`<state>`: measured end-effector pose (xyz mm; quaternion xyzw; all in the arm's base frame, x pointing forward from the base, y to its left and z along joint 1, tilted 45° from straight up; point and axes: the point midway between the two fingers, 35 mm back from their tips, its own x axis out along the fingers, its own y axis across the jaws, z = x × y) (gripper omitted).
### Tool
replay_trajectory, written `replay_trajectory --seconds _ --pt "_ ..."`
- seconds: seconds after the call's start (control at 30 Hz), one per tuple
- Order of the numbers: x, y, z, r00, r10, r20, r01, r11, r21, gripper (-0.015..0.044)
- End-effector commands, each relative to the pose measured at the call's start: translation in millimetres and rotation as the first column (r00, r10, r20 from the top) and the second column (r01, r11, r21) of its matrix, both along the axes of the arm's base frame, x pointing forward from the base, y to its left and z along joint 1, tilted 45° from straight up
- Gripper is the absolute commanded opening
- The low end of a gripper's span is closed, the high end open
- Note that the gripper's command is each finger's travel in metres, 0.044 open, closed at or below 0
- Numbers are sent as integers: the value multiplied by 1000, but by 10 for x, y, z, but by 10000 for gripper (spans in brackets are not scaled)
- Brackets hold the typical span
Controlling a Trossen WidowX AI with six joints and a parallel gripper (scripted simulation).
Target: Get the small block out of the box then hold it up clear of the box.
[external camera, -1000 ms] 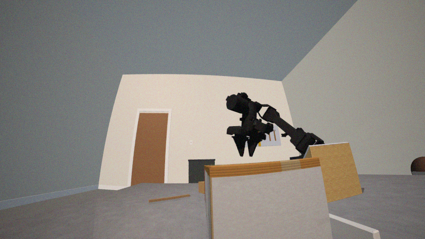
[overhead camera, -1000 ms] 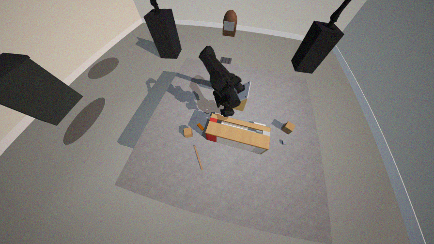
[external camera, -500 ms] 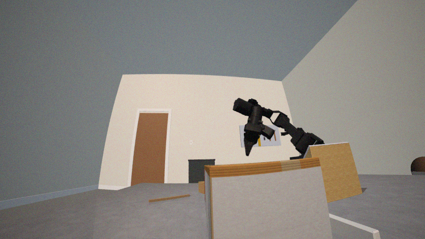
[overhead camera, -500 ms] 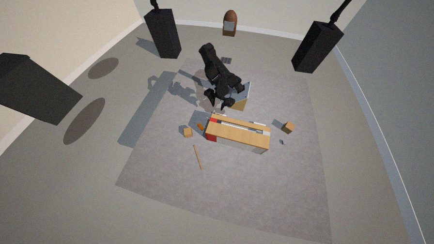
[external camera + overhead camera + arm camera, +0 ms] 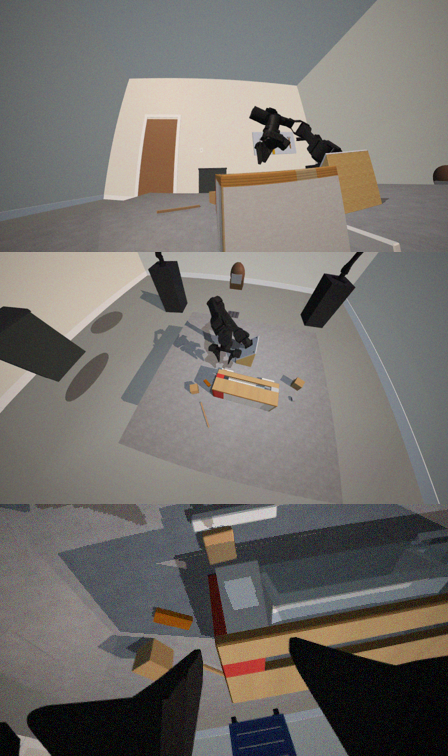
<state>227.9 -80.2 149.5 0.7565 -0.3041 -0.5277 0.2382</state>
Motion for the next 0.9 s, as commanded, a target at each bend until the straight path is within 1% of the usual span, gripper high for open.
replay_trajectory --seconds 0.0,0.13,0.2,0.27,0.33,0.43,0.5,0.57,0.7,0.77,0.87 --pt "30 -22 20 990 -91 112 84 994 64 285" --pt "52 -48 7 927 -261 270 223 961 163 285" --pt "68 -67 -2 849 -381 365 306 919 247 285" --pt "87 -91 -12 718 -523 459 387 849 360 285" --pt "106 -116 -21 556 -648 520 438 760 480 285" --pt "133 -155 -33 272 -794 544 453 604 655 285" --pt "151 -182 -39 71 -855 514 422 493 761 285" --pt "168 -209 -45 -128 -884 449 359 381 852 285" --pt "202 -266 -53 -483 -845 230 154 176 972 285" --pt "218 -295 -55 -614 -784 95 29 98 995 285" --pt "224 -320 -63 -715 -697 -55 -108 33 994 285"
